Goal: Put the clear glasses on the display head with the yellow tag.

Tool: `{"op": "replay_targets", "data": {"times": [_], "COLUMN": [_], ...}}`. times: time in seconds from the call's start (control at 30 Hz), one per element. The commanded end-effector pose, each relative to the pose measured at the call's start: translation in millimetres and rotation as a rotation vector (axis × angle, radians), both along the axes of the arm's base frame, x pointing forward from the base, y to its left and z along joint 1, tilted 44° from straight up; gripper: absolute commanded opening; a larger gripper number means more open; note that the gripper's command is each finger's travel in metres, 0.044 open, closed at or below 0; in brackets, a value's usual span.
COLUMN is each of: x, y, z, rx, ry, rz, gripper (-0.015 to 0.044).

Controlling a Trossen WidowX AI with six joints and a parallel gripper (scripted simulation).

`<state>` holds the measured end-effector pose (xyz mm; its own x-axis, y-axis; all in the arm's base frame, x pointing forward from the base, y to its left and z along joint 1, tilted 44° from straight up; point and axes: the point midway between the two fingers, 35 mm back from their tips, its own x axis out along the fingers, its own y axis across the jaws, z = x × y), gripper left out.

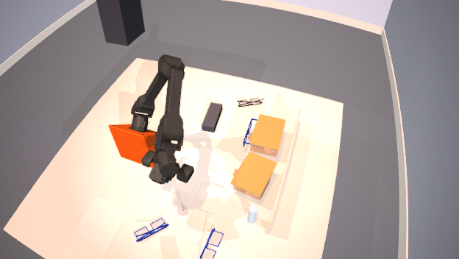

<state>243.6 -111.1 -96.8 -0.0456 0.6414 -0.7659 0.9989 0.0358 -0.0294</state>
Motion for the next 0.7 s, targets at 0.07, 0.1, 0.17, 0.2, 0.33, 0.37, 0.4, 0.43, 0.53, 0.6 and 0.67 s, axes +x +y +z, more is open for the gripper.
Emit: {"op": "replay_targets", "data": {"times": [0.07,0.1,0.17,0.2,0.33,0.37,0.4,0.43,0.53,0.6,0.67], "x": [13.7,16.0,20.4,22.5,30.6,32.5,34.4,36.2,41.3,44.5,47.5], "y": [15.3,17.7,22.5,25.0,35.5,38.2,41.0,43.8,52.4,58.3,64.4], "z": [15.2,17.6,22.5,24.9,34.7,37.2,39.7,42.2,49.7,54.8,59.8], "rx": [0.011,0.012,0.014,0.015,0.021,0.022,0.023,0.025,0.03,0.034,0.038], "ry": [-0.179,-0.209,-0.268,-0.298,-0.416,-0.446,-0.476,-0.506,-0.595,-0.654,-0.714], "rz": [0.209,0.244,0.313,0.348,0.488,0.523,0.558,0.593,0.698,0.768,0.838], "gripper": [0.0,0.0,0.0,0.0,0.0,0.0,0.0,0.0,0.0,0.0,0.0]}}
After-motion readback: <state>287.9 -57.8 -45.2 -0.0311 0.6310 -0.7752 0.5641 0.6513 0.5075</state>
